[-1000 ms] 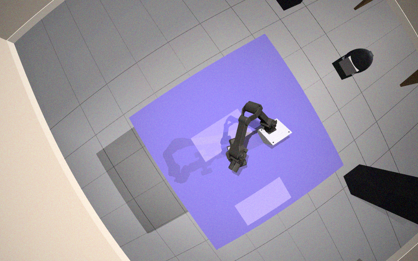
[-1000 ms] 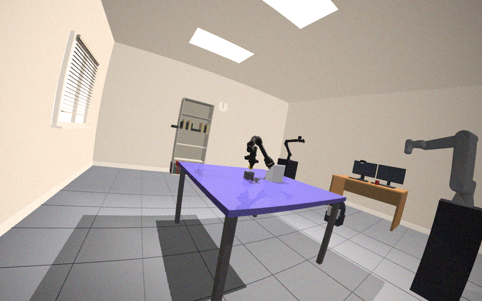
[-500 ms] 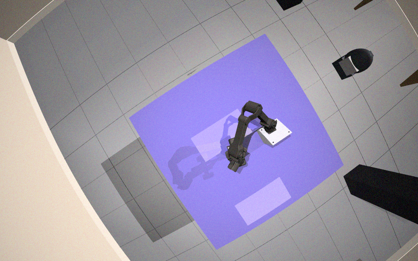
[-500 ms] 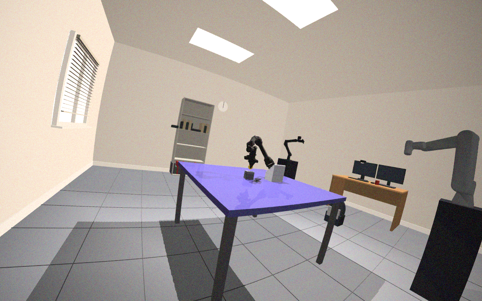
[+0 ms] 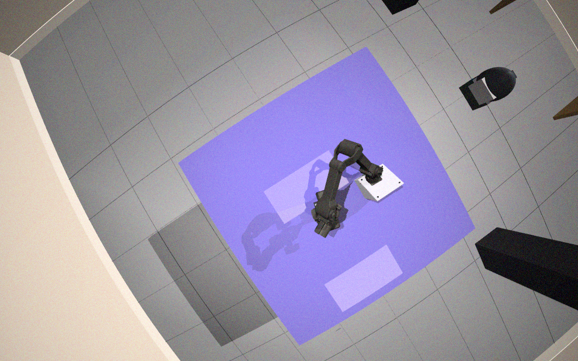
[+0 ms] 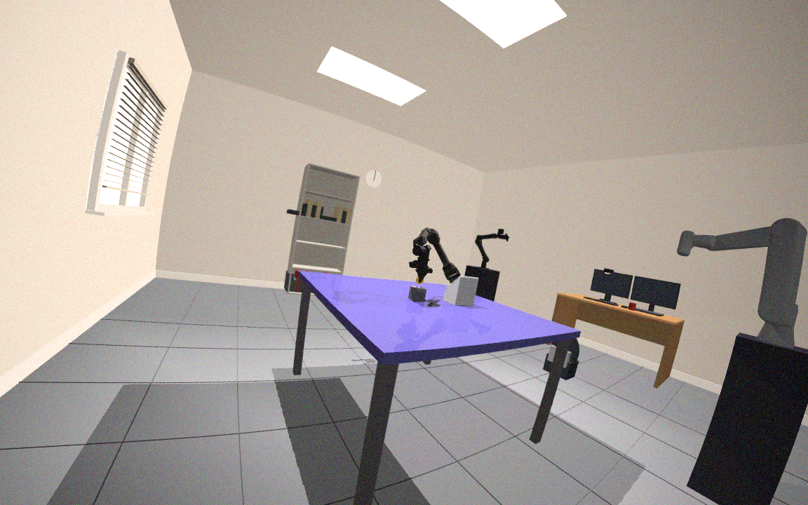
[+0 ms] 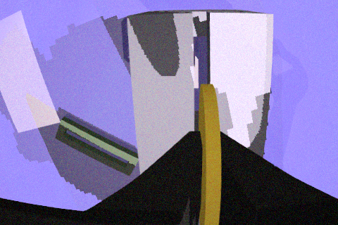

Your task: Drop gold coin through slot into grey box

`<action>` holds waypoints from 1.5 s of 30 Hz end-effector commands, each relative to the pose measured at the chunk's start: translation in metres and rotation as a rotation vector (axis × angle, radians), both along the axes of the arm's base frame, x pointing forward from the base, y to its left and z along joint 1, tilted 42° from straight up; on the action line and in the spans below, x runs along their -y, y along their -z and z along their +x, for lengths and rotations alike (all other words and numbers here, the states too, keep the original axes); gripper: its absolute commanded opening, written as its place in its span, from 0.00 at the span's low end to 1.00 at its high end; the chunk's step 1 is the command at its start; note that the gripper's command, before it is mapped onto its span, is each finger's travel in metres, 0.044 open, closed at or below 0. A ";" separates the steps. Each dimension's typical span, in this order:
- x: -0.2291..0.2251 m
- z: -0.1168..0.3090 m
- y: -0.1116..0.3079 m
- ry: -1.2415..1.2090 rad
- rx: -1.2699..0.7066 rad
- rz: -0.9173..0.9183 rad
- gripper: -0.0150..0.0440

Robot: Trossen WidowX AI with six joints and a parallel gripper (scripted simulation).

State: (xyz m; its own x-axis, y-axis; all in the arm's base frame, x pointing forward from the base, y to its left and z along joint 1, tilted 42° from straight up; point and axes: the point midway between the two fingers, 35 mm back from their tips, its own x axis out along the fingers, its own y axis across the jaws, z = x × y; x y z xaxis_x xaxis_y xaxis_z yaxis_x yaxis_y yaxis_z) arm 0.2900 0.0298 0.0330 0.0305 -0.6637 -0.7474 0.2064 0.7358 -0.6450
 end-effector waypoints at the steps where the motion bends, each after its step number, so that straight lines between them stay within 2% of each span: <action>1: 0.002 0.000 0.002 -0.003 -0.003 -0.002 0.25; 28: 0.013 0.000 0.013 -0.007 -0.006 -0.003 0.25; 34: 0.011 0.000 0.012 -0.002 -0.003 0.003 0.52; 43: 0.011 0.000 0.012 -0.002 -0.003 0.003 0.53; 45: 0.009 0.000 0.010 -0.003 -0.003 0.003 0.62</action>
State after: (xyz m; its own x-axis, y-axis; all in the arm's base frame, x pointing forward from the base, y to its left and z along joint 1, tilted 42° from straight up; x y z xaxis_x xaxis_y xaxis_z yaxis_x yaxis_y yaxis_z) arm 0.2902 0.0185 0.0212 0.0295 -0.6622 -0.7487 0.2000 0.7378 -0.6447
